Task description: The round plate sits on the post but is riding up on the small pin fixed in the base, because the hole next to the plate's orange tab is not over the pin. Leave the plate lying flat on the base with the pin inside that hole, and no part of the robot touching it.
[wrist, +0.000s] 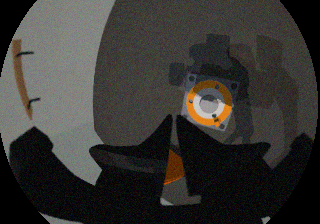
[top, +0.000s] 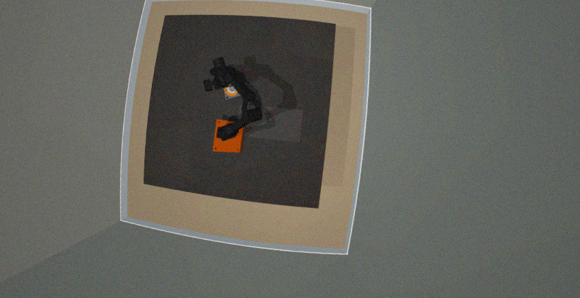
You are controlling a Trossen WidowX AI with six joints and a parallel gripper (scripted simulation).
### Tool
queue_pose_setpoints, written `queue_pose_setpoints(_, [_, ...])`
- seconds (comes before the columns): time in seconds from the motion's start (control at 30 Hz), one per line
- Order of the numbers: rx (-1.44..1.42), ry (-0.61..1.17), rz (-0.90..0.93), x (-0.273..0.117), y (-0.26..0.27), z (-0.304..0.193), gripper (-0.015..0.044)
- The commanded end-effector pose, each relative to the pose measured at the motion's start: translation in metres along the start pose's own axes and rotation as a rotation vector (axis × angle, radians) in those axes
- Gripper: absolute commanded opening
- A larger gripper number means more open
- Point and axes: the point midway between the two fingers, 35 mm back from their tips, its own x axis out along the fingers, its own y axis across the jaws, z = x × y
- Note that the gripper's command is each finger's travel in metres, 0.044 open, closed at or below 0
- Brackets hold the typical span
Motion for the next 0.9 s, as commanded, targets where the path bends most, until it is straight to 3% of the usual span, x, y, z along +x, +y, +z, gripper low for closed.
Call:
queue_pose_setpoints(0.0, [0.281, 0.059, -0.318, 0.019, -0.051, -0.035, 0.0000])
queue_pose_setpoints(0.1, [0.386, 0.055, -0.456, 0.022, -0.069, -0.049, 0.0000])
queue_pose_setpoints(0.4, [0.386, 0.055, -0.456, 0.025, -0.063, -0.052, 0.0000])
queue_pose_setpoints(0.87, [0.386, 0.055, -0.458, 0.067, -0.084, -0.059, 0.0000])
